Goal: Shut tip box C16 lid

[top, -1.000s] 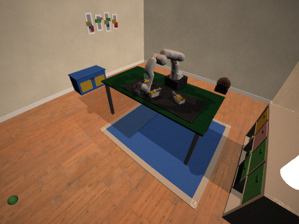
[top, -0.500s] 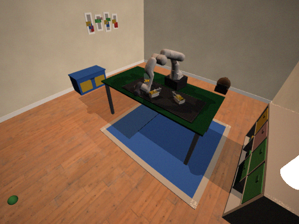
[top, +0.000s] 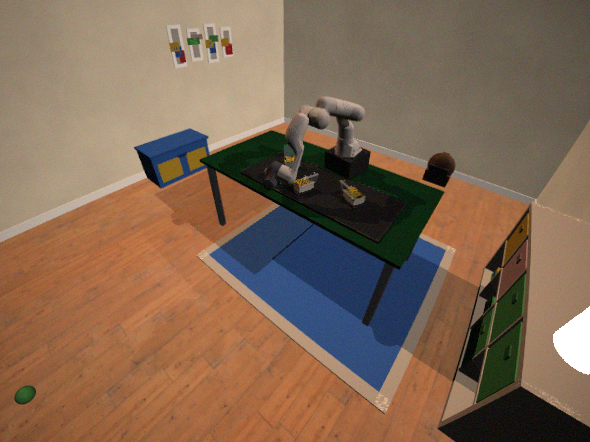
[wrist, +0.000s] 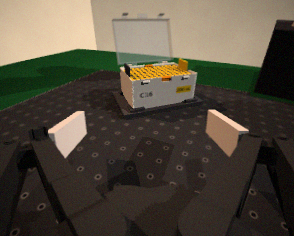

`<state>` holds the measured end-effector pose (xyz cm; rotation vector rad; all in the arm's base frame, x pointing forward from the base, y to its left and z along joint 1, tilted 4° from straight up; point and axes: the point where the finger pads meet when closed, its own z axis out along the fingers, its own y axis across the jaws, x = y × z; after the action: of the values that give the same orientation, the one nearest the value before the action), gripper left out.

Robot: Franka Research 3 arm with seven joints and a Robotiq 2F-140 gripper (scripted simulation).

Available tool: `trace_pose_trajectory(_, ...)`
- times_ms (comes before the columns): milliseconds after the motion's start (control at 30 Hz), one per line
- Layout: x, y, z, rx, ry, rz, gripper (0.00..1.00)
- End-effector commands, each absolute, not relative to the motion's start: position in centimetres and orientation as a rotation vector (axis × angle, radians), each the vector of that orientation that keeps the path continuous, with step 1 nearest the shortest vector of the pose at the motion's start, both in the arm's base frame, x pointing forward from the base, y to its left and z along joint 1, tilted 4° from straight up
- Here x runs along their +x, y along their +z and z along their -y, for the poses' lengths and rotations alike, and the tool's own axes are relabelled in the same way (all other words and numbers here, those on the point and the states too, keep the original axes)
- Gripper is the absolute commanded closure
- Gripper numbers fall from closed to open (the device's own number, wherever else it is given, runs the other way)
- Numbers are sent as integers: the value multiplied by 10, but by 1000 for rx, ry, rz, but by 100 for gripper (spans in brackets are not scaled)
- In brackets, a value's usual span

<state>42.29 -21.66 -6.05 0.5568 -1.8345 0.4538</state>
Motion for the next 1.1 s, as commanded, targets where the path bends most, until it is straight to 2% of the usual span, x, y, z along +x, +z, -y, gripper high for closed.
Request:
trace_pose_trajectory(0, 424, -60, 218, 548, 456, 1841, 0)
trace_pose_trajectory(300, 424, -60, 218, 548, 456, 1841, 0)
trace_pose_trajectory(1067, 416, 44, 218, 548, 456, 1841, 0)
